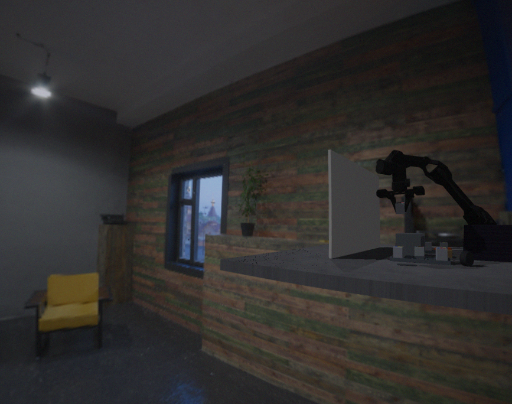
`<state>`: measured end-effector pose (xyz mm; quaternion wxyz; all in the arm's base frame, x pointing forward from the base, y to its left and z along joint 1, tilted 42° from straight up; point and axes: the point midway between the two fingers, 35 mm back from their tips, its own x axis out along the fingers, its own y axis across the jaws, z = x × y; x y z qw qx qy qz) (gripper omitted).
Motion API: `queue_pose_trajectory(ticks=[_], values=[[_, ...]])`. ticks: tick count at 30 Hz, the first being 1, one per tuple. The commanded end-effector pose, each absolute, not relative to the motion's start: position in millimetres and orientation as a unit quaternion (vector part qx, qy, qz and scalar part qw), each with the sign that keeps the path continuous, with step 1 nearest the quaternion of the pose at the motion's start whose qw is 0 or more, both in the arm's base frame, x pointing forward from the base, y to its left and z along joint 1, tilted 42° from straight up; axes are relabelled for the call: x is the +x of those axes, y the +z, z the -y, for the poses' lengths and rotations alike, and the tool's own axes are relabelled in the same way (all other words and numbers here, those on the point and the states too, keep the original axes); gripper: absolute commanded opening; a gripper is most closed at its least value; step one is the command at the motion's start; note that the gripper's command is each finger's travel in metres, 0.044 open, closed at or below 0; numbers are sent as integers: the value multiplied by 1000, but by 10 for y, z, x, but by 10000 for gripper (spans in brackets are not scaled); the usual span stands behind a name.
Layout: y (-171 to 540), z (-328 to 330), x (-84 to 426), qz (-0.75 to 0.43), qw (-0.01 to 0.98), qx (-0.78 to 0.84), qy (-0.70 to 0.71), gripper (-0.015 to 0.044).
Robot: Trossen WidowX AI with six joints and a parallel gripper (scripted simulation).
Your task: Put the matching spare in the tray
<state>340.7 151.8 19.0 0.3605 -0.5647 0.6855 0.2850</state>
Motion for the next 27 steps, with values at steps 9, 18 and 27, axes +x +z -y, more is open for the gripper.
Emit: queue_pose_trajectory(ticks=[9, 18, 27], values=[[876, -670, 3646, -679, 370, -568, 283, 0], [1392, 16, 3638, -676, 362, -582, 272, 0], [1890, 682, 3437, -682, 343, -593, 257, 0]])
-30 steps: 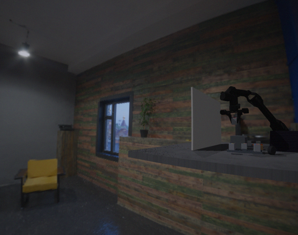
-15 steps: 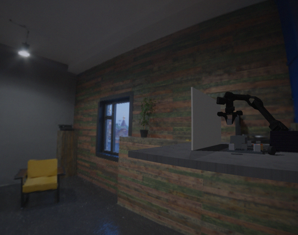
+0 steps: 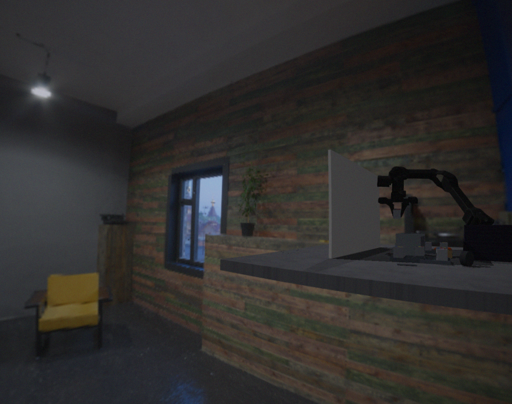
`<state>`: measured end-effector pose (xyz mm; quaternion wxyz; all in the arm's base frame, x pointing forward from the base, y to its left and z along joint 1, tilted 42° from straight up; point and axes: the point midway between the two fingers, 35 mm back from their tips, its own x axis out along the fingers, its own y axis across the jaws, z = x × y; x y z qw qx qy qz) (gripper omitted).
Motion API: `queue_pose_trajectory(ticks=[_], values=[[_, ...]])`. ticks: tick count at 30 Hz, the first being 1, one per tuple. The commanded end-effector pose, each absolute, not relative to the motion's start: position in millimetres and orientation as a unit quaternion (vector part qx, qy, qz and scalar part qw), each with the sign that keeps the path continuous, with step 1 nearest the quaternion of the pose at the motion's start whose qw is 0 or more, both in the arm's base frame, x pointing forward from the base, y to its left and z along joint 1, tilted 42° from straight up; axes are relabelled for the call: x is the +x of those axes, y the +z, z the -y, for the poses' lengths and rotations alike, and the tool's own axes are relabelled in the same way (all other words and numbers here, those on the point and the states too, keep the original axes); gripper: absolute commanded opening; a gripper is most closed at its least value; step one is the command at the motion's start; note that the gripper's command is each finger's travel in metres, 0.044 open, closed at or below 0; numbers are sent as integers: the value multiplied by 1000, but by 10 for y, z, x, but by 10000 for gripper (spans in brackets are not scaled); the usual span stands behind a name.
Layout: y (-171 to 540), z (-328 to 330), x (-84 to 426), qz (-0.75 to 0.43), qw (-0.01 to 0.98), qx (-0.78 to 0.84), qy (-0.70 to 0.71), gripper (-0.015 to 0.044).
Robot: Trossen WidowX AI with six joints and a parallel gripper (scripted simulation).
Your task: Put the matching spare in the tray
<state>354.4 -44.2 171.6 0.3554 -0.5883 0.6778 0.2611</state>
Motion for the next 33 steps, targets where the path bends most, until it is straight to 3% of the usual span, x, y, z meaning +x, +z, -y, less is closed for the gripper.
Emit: queue_pose_trajectory(ticks=[1, 6, 33], values=[[1944, 752, 3403, -683, 341, -594, 255, 0], [2172, 1041, 3233, -689, 328, -597, 246, 0], [2051, 1161, 3251, -690, 327, -596, 248, 0]])
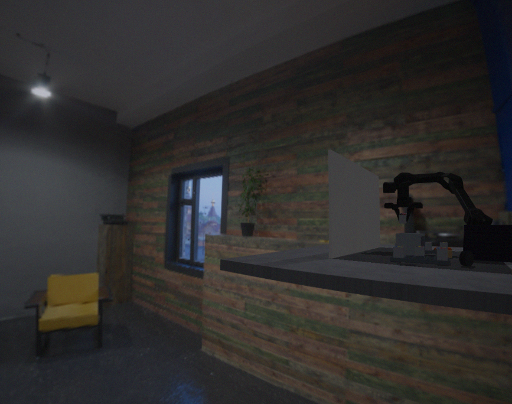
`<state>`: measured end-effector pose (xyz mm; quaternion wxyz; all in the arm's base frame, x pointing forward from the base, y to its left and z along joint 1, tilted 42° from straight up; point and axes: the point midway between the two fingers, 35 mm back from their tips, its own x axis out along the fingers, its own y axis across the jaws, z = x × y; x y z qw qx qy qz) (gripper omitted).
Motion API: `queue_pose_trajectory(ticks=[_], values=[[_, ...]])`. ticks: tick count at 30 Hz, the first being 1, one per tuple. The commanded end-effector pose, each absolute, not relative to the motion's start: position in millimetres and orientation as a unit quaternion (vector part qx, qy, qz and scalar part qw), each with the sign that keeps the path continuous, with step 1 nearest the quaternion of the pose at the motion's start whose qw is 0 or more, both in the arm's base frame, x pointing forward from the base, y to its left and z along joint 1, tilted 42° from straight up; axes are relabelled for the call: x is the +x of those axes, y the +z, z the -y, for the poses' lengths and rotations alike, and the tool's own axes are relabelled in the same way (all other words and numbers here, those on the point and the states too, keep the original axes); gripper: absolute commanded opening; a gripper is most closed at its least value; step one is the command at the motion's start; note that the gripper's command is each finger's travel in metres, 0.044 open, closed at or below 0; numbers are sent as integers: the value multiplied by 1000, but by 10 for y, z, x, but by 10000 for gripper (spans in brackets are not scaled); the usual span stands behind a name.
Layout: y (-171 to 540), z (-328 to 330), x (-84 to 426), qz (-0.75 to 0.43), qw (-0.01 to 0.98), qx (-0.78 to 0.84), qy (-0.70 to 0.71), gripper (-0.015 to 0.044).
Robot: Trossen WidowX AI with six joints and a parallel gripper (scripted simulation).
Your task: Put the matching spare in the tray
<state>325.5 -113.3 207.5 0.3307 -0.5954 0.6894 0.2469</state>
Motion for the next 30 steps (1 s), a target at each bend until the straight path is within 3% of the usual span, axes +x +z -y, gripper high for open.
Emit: queue_pose_trajectory(ticks=[1, 30], values=[[2044, 1167, 3252, -690, 327, -596, 248, 0], [1866, 1326, 3267, -691, 325, -595, 251, 0]])
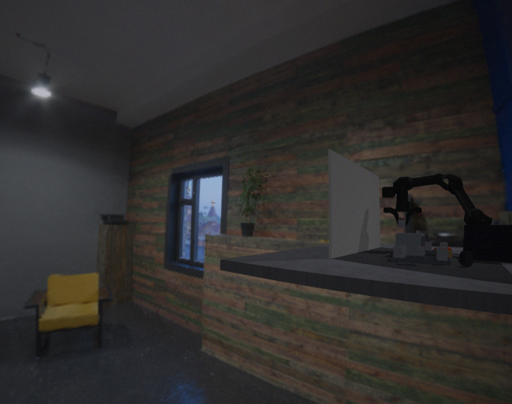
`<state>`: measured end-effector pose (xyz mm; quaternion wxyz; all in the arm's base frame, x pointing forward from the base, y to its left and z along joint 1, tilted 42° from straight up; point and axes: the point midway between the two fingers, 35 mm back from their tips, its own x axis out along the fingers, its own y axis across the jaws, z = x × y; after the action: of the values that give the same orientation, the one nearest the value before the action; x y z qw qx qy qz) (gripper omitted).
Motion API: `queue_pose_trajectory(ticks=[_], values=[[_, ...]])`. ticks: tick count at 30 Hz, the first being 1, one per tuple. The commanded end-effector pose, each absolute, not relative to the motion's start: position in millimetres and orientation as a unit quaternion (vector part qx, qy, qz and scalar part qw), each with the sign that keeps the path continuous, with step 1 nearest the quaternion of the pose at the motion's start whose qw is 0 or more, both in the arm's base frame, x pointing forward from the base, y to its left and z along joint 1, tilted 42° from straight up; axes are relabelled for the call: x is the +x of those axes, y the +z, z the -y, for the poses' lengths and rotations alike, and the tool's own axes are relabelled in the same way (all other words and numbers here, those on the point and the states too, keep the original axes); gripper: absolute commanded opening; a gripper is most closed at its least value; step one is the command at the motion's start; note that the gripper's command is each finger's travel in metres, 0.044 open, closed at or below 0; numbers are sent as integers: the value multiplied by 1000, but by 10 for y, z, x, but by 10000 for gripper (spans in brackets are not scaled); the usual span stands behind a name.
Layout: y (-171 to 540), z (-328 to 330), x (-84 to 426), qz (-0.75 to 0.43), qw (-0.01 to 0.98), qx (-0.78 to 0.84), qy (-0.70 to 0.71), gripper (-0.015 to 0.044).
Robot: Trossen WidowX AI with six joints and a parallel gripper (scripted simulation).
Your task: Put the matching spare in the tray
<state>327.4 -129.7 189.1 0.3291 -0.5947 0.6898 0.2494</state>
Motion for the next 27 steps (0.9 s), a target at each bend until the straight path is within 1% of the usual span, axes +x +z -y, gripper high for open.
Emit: queue_pose_trajectory(ticks=[1, 27], values=[[1860, 1331, 3267, -691, 325, -595, 251, 0], [1701, 1476, 3263, -691, 323, -595, 252, 0]])
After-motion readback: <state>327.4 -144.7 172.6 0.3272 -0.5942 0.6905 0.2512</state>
